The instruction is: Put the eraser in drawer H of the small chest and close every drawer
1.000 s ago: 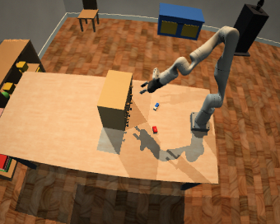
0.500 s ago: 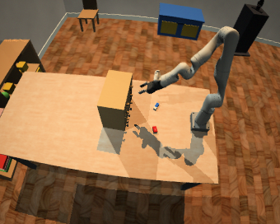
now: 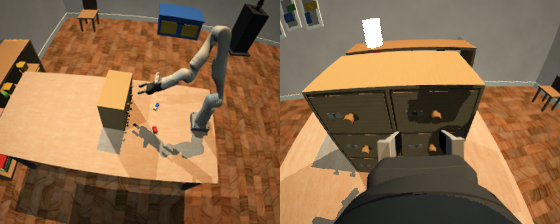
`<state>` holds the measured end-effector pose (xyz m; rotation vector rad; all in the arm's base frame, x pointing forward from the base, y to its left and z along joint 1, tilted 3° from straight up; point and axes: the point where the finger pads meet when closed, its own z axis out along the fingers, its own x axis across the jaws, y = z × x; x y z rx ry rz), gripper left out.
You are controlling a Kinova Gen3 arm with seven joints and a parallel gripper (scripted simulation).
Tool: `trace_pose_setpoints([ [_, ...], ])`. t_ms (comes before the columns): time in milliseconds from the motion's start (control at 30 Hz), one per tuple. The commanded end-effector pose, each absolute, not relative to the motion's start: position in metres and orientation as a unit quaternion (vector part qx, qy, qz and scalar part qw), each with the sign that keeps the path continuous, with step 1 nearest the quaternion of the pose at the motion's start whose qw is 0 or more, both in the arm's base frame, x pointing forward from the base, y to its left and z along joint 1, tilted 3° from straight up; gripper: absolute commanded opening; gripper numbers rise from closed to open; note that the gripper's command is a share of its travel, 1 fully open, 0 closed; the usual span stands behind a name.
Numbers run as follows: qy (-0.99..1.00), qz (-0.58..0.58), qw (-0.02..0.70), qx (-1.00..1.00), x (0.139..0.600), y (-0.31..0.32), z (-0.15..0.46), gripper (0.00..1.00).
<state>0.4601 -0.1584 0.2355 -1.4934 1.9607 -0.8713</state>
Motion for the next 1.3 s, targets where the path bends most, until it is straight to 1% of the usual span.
trace_pose_setpoints([
  [0,0.721,-0.316,0.269,-0.554,0.4615,-0.15,0.2285,1.0],
  [1267,0.712,-0.336,0.285,-0.547,0.4661,-0.1506,0.2225,1.0],
])
